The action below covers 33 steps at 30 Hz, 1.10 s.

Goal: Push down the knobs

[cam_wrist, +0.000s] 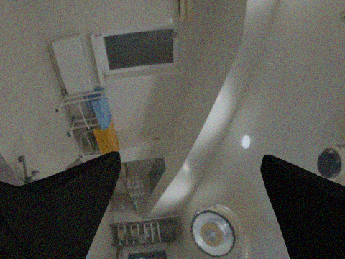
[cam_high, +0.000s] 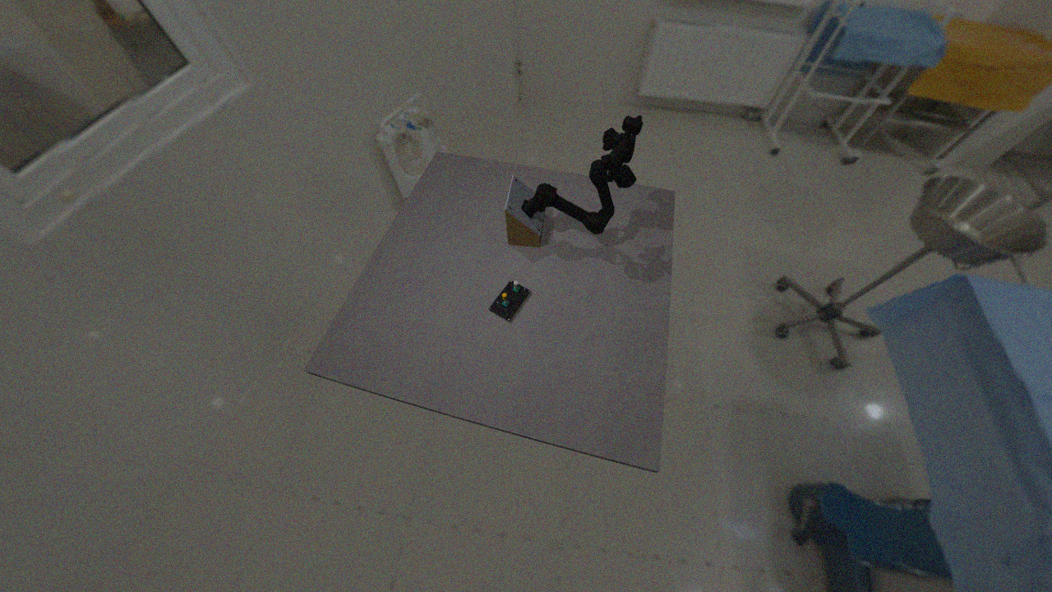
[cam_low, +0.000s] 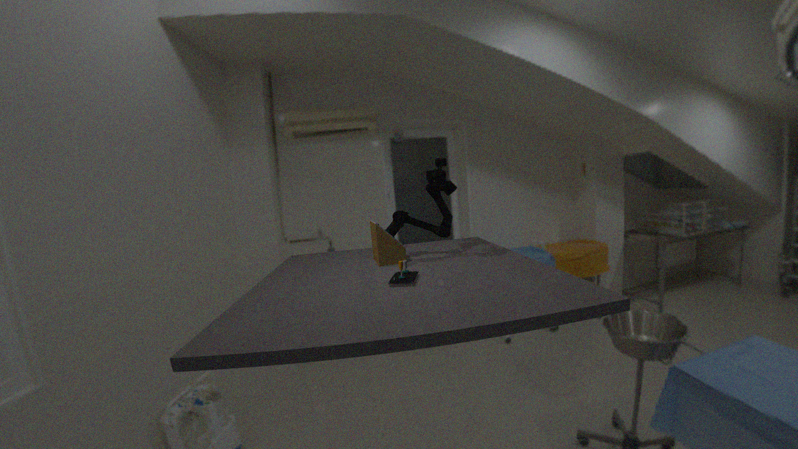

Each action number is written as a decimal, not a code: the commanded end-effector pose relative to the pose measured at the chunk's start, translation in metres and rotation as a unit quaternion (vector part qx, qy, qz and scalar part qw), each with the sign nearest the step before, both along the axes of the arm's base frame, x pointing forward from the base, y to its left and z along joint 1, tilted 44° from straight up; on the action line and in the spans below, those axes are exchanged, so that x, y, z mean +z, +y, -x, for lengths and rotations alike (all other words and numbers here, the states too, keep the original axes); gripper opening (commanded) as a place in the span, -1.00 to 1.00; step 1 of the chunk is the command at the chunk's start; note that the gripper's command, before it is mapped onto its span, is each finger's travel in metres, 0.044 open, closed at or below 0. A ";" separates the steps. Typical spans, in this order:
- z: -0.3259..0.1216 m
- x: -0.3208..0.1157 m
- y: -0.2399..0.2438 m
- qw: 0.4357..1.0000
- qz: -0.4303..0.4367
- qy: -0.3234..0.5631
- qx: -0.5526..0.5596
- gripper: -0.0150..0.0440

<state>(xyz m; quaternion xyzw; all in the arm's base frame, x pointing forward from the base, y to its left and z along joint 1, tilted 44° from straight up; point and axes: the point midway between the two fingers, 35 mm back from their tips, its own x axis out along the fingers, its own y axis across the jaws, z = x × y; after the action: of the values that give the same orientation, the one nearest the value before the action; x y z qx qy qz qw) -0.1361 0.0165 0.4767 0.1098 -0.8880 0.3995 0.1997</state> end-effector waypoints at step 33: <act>-0.079 0.033 -0.186 0.872 -0.410 0.265 0.038 -0.49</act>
<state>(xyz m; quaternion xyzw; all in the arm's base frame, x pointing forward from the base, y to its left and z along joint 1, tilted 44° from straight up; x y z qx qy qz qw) -0.0688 -0.1554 0.5086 0.2995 -0.8948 -0.0042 0.3311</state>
